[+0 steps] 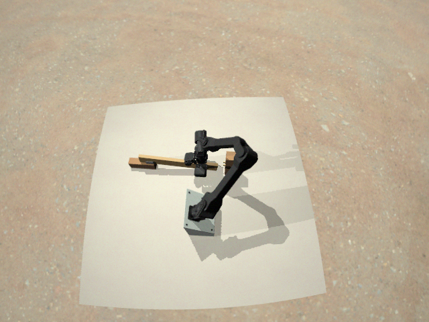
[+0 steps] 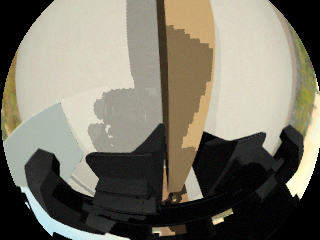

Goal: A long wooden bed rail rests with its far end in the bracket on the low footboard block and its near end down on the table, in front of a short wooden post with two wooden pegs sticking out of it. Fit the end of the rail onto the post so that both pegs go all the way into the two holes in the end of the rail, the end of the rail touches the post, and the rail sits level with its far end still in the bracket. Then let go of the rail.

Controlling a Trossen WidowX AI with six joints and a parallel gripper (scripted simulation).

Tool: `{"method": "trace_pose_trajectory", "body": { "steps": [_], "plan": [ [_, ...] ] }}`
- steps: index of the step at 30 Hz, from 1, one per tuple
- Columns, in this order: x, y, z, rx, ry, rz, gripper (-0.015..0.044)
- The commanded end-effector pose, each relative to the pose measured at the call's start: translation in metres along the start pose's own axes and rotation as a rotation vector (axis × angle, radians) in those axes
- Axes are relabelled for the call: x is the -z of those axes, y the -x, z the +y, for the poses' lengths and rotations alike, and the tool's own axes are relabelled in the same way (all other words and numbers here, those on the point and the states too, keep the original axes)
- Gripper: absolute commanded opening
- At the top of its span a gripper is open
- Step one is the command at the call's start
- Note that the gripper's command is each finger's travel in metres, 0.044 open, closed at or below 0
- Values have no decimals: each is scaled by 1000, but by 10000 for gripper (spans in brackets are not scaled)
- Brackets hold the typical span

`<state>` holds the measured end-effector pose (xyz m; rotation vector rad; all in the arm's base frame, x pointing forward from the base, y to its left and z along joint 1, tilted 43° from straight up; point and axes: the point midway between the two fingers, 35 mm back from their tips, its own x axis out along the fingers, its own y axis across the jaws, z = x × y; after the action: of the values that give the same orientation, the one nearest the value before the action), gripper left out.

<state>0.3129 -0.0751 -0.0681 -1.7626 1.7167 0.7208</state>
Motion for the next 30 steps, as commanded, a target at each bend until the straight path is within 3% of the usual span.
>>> {"method": "trace_pose_trajectory", "body": {
  "steps": [1,30],
  "plan": [
    [-2,4,-1,5,0,-8,0],
    [-2,19,-2,5,0,-9,0]
  ]
}}
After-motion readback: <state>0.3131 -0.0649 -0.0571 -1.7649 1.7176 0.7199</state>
